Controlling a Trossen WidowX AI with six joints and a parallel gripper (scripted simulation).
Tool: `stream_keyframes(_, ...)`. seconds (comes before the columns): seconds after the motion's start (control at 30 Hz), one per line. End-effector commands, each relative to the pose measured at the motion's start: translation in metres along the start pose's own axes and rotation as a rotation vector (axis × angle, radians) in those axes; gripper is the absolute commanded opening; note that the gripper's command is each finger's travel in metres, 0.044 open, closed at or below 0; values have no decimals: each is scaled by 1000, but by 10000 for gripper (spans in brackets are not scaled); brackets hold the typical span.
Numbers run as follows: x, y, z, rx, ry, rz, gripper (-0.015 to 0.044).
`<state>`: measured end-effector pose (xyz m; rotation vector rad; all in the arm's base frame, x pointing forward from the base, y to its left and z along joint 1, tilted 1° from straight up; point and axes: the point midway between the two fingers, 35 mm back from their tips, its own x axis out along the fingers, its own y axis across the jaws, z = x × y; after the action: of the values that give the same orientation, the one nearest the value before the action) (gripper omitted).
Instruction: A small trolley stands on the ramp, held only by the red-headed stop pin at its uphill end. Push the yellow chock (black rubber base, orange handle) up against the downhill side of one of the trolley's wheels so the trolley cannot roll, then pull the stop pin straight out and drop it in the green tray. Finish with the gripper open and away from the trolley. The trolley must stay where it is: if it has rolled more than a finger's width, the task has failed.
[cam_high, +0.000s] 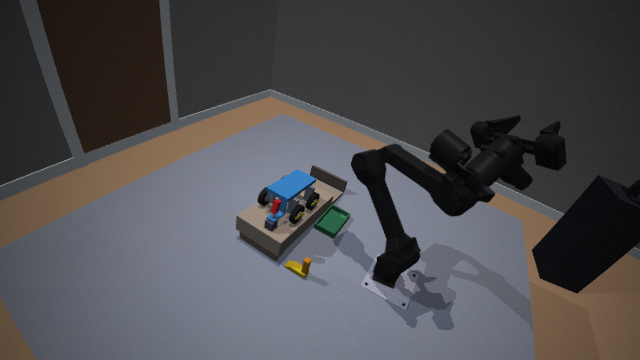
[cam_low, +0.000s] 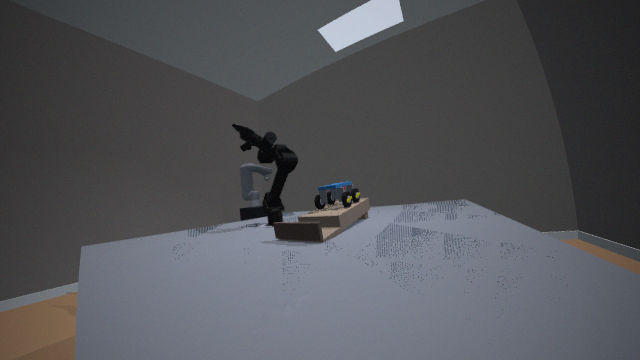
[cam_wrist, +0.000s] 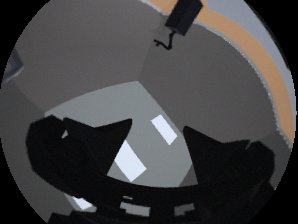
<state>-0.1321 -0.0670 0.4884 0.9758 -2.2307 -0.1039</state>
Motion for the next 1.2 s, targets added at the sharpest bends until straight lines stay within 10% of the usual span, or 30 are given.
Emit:
stream_keyframes(0.0, 0, 2, 0, 11, -2, 7, 374)
stream_keyframes(0.23, -14, 66, 9, 402, -2, 278, 190)
stream_keyframes(0.57, -73, 156, 13, 928, 228, 712, 190)
stream_keyframes(1.17, -263, 231, -10, 1523, 1347, 1148, 190)
